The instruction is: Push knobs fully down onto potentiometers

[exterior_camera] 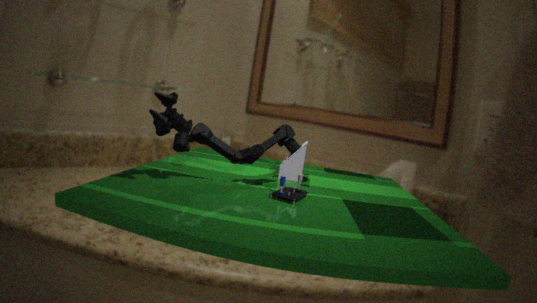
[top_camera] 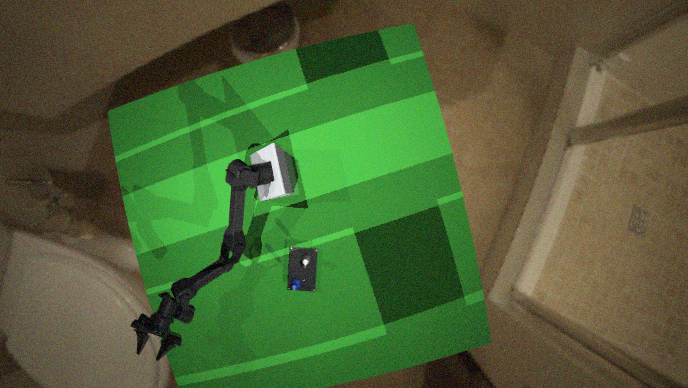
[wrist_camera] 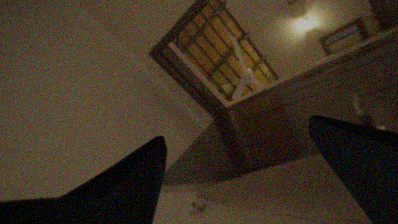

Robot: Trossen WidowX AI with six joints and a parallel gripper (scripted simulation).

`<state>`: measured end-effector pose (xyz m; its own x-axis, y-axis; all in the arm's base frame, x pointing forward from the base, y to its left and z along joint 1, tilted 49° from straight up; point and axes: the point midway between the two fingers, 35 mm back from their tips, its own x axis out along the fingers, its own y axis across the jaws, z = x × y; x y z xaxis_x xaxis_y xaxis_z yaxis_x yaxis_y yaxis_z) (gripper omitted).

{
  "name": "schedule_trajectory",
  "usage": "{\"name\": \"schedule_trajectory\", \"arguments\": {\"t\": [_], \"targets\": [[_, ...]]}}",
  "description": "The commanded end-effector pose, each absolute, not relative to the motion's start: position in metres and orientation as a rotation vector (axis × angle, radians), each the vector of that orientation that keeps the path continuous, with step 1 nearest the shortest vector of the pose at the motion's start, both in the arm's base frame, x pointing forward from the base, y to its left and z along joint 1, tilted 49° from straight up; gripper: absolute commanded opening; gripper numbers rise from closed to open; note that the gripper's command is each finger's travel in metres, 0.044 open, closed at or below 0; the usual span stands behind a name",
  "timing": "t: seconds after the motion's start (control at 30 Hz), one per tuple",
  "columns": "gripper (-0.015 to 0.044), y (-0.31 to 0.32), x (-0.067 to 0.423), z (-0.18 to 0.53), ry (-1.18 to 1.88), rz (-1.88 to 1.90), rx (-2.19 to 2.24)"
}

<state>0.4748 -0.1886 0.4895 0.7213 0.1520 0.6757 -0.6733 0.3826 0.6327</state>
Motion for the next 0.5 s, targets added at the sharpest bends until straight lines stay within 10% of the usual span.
{"name": "schedule_trajectory", "arguments": {"t": [0.0, 0.47], "targets": [[0.0374, -0.189, 0.474, 0.490, -0.575, 0.566, 1.055], [0.0006, -0.180, 0.336, 0.599, -0.775, 0.742, 0.922]]}}
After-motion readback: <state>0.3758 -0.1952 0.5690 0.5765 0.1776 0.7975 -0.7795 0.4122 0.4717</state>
